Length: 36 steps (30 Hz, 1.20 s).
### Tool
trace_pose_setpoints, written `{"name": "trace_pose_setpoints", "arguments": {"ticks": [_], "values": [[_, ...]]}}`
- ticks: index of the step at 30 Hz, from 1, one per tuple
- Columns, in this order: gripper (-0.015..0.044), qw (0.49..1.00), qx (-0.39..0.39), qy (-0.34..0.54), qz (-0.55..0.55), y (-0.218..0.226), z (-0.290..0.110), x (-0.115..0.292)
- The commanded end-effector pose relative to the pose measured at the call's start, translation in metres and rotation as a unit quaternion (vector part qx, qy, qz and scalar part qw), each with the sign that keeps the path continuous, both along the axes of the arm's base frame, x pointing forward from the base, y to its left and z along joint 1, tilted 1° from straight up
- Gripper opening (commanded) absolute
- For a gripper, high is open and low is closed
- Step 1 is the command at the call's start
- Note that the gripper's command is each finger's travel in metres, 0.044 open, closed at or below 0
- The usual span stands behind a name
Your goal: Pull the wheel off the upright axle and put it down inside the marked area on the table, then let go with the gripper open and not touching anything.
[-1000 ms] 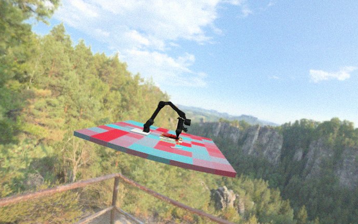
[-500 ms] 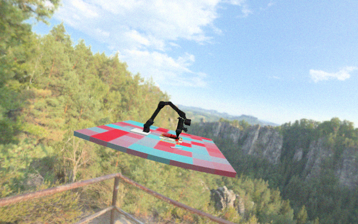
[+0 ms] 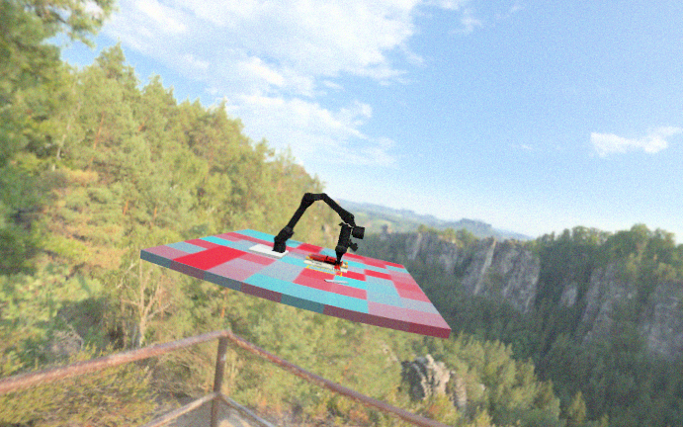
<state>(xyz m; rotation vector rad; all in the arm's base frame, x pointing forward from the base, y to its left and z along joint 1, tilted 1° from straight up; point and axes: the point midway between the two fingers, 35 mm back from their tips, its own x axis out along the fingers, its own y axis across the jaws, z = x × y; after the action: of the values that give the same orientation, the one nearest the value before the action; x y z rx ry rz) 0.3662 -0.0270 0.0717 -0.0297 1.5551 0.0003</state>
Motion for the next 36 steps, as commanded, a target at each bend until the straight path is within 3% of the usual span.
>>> {"name": "trace_pose_setpoints", "arguments": {"ticks": [1, 36], "values": [[0.0000, 1.000, 0.000, -0.003, 0.001, 0.000, 0.006, 0.000], [0.0000, 1.000, -0.001, -0.002, 0.001, 0.001, 0.017, 0.000]]}}
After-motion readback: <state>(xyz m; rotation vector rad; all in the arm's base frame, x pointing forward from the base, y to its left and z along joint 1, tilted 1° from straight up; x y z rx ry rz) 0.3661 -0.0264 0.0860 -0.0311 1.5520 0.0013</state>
